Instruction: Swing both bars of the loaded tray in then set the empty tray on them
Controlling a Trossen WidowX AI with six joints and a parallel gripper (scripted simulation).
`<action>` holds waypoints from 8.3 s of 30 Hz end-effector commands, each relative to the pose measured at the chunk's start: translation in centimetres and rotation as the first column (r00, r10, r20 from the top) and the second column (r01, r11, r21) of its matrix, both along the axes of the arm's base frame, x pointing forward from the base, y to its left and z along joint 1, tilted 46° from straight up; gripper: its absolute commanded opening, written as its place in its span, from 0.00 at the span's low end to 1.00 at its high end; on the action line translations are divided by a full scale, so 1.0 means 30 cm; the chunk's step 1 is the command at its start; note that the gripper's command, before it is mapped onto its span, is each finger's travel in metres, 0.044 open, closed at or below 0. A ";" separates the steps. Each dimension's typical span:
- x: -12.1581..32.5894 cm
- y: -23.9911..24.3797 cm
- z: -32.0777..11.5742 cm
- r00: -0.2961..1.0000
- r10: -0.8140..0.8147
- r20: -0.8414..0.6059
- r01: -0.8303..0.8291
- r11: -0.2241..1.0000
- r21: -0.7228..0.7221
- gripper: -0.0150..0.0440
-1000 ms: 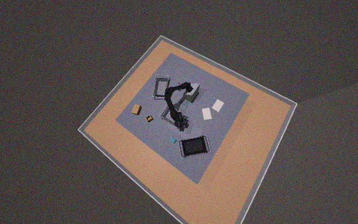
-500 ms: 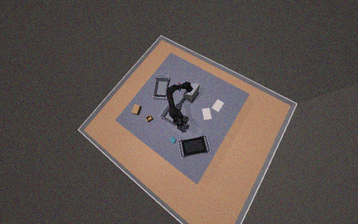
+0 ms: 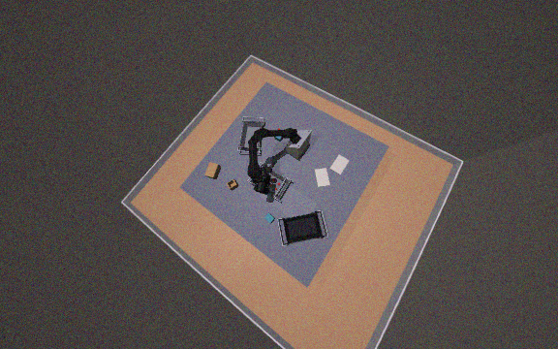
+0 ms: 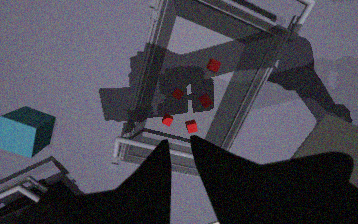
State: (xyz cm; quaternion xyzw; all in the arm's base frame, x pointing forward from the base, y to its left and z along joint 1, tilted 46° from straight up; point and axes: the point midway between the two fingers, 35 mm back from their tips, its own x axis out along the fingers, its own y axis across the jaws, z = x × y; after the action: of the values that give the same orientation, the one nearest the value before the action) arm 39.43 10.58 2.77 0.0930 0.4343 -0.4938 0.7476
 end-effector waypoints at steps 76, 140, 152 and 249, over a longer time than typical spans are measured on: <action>-0.004 -0.511 -0.030 -0.397 -0.773 0.494 0.534 0.243 0.810 0.39; -0.019 -0.437 0.069 -0.416 -0.786 0.457 0.496 0.225 0.839 0.25; -0.019 -0.437 0.069 -0.416 -0.786 0.457 0.496 0.225 0.839 0.25; -0.865 -1.323 0.415 0.054 -0.777 0.627 0.654 0.502 0.566 0.85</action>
State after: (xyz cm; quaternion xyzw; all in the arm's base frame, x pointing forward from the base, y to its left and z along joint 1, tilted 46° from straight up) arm 13.46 -29.16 15.41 0.5658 -0.0608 -0.6553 0.4968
